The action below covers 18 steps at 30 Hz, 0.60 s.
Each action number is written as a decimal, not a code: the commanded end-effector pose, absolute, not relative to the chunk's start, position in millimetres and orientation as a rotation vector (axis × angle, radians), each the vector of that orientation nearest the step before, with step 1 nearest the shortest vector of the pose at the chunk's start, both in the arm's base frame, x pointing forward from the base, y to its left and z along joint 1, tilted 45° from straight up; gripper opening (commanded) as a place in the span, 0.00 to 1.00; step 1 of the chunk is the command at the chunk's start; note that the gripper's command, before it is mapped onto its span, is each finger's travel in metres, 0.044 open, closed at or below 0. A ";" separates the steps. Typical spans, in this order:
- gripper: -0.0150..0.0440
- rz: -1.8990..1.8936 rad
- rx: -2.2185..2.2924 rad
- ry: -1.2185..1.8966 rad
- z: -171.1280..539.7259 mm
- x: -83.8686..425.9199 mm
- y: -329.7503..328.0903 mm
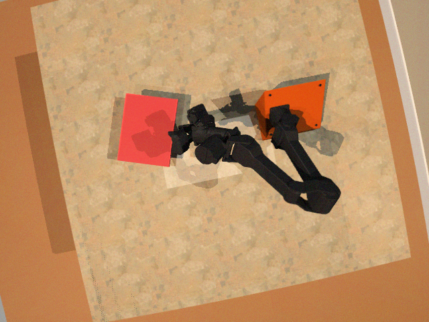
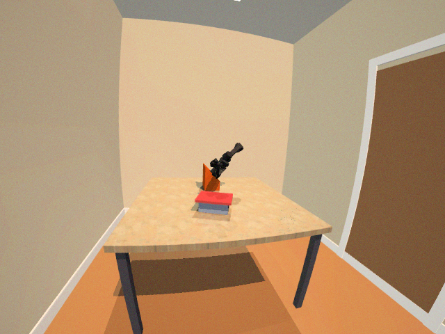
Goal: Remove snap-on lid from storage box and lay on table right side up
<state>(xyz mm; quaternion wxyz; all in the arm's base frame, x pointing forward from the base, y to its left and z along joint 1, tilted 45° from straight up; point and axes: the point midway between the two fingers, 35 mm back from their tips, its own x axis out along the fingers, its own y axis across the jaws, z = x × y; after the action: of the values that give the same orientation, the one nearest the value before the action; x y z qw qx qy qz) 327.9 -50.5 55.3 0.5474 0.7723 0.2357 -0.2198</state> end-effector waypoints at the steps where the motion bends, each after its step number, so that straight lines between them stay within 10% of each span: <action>1: 0.65 -0.707 2.323 0.658 47.3 312.7 -38.2; 18: 0.65 -0.703 2.311 0.654 47.2 312.8 -38.8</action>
<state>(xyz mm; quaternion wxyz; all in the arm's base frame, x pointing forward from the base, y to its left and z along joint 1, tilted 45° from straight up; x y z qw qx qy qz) 312.9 -39.3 47.1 0.3188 0.8753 0.2473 -0.2664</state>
